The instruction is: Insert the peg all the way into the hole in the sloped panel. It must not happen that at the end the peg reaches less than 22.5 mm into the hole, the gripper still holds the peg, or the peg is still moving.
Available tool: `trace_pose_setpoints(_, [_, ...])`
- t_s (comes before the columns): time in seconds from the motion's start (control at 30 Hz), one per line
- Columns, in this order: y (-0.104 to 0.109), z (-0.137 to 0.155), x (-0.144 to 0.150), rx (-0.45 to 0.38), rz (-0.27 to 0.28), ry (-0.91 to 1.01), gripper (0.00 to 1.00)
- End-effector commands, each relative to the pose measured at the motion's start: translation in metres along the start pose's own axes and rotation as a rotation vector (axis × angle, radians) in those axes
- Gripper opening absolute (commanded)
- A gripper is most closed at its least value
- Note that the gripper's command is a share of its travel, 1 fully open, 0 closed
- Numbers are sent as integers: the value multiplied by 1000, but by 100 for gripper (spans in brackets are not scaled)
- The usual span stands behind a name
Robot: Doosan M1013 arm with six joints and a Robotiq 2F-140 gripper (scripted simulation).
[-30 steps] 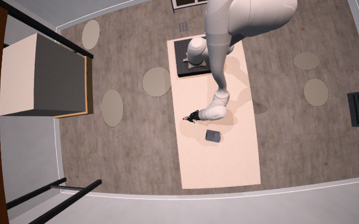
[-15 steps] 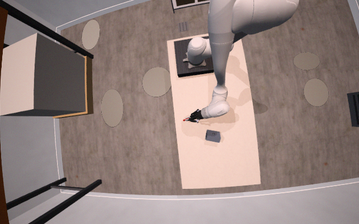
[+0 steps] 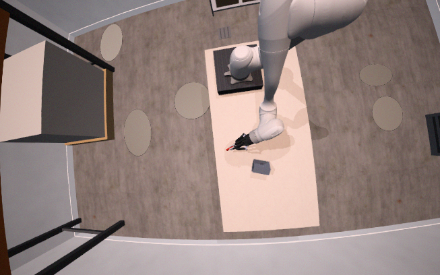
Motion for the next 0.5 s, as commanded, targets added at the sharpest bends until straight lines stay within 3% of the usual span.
trace_pose_setpoints(0.0, [3, 3, -1, 2, -29, 40, 0])
trace_pose_setpoints(0.47, [19, 19, -7, 6, -149, 203, 0])
Point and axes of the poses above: the point where the finger pads meet when closed, its own y axis back along the fingers, its own x axis across the jaws, z = x × y, the point moved 5 cm from there along y, back along the fingers, and after that the axes turned 1 degree about -y, right-handed, at the moved point
